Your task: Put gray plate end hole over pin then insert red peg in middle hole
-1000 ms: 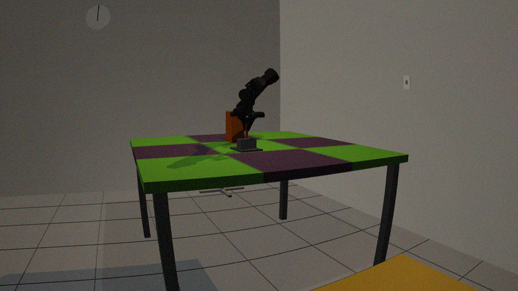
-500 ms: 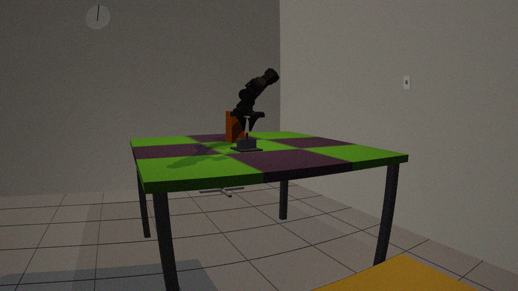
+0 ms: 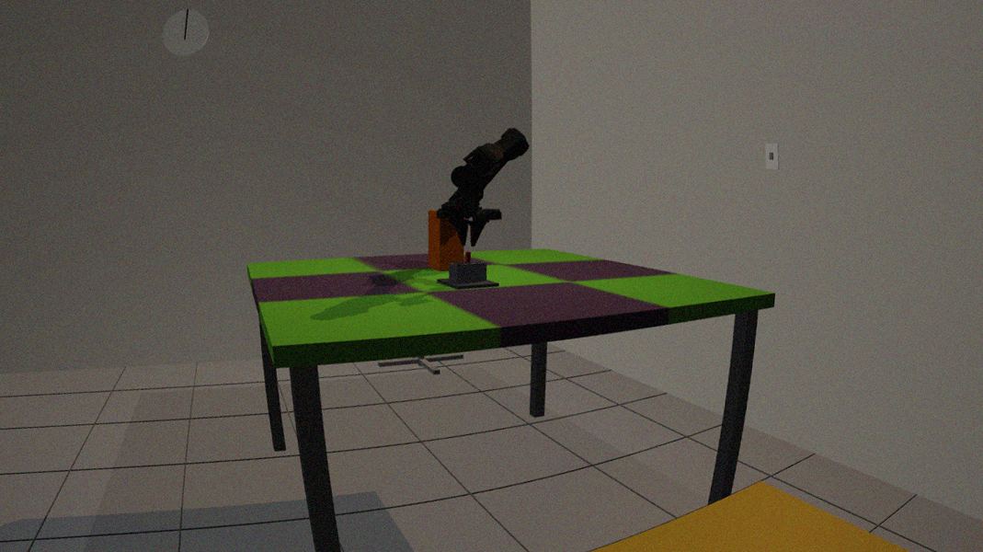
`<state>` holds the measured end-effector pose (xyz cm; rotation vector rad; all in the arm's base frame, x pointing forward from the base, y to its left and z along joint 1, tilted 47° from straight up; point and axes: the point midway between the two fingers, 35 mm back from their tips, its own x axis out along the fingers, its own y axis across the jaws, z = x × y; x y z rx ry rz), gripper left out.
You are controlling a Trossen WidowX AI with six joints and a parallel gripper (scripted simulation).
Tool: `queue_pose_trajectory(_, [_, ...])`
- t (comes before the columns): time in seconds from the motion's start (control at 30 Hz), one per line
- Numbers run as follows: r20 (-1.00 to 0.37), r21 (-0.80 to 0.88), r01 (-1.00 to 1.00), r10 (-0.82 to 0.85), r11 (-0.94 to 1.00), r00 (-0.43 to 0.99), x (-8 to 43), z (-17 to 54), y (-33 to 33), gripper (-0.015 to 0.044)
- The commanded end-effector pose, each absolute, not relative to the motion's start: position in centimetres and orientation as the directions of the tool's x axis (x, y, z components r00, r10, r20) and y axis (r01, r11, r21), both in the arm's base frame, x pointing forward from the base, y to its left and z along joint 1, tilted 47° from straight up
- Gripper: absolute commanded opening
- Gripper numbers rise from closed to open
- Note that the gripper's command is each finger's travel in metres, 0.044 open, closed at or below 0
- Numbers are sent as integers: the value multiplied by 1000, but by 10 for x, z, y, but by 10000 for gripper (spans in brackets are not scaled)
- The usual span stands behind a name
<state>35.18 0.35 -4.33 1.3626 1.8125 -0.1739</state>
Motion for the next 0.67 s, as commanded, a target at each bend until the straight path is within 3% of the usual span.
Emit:
queue_pose_trajectory(0.0, [-686, 359, 841, 726, 404, -56, 352, -41, 1, 150])
queue_pose_trajectory(0.63, [-686, 359, 841, 725, 405, -56, 351, -32, -8, 150])
